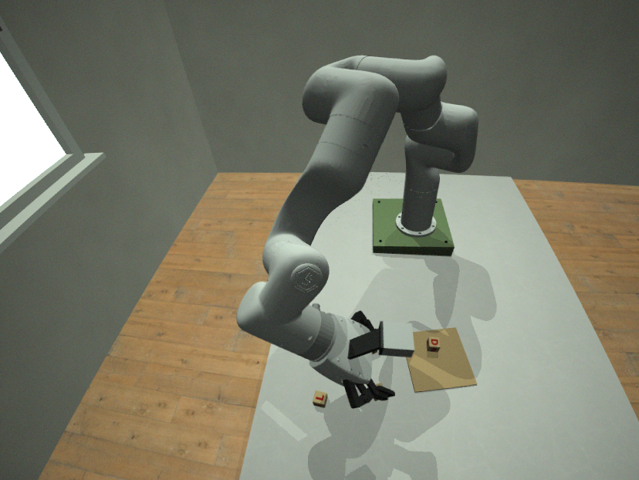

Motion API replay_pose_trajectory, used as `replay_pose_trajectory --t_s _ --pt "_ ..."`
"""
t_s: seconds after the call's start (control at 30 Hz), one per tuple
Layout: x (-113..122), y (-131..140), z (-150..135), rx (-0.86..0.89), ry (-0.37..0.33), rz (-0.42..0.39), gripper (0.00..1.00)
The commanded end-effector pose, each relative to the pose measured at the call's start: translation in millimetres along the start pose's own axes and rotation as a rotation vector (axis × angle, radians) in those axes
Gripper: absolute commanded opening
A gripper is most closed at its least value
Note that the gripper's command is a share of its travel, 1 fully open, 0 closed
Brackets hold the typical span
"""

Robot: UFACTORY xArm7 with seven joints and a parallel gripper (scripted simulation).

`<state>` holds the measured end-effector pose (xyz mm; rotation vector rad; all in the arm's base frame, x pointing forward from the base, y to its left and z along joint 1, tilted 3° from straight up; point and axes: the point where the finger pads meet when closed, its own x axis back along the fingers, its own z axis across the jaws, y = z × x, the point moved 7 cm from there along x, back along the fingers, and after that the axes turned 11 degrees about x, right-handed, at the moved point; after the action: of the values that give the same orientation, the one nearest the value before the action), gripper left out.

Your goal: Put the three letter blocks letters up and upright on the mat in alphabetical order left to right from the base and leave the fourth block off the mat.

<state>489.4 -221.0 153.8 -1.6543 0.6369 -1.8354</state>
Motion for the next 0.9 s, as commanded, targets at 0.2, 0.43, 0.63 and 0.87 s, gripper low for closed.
replay_pose_trajectory --t_s 0.2,0.43,0.63,0.87 --pt "1.7 -1.0 1.2 0.003 0.003 -0.003 1.0" --pt "12.3 -5.8 -75.3 0.003 0.002 -0.002 1.0" --pt "12.9 -8.8 -96.1 0.004 0.004 0.001 1.0" --pt "12.9 -8.8 -96.1 0.004 0.004 0.001 1.0"
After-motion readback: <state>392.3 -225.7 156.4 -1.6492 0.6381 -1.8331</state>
